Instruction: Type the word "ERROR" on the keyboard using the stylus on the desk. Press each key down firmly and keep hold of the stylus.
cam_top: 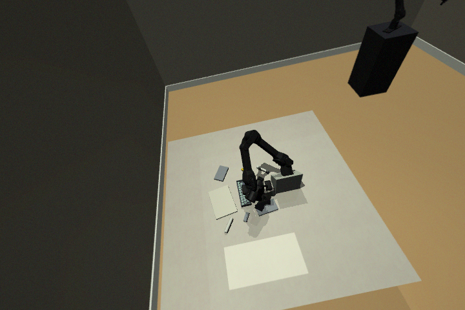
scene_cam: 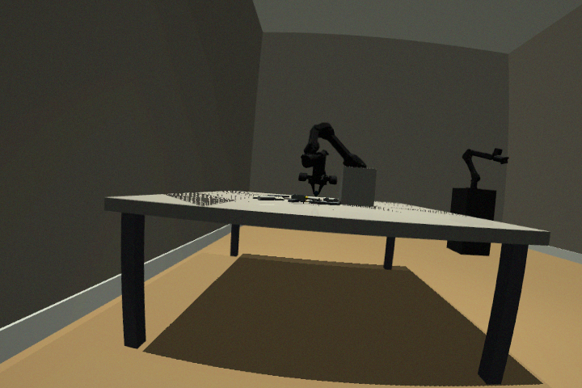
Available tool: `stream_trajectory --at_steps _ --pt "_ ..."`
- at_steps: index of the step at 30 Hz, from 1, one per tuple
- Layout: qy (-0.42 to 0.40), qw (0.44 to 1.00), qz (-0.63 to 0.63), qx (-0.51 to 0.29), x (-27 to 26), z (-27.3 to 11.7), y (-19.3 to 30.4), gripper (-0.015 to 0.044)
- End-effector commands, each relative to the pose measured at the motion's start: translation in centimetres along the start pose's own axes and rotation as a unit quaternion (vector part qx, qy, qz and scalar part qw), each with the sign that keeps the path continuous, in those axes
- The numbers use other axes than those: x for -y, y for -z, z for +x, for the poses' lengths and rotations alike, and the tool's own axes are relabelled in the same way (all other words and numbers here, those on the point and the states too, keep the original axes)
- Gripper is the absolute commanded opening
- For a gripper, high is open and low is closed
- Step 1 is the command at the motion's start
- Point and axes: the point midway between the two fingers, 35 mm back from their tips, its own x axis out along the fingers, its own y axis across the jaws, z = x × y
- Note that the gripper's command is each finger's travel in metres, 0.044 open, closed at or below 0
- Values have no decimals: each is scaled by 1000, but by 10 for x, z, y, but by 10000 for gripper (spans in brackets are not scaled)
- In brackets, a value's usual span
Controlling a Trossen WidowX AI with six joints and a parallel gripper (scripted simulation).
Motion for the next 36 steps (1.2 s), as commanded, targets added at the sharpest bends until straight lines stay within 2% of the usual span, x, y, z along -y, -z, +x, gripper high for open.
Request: stream_trajectory --at_steps 1,17,36 --pt "-13 996 64 62 -3 2 -7 0" --pt "-16 924 263 278 9 -6 -30 0" --pt "89 746 429 501 54 -48 -5 0"
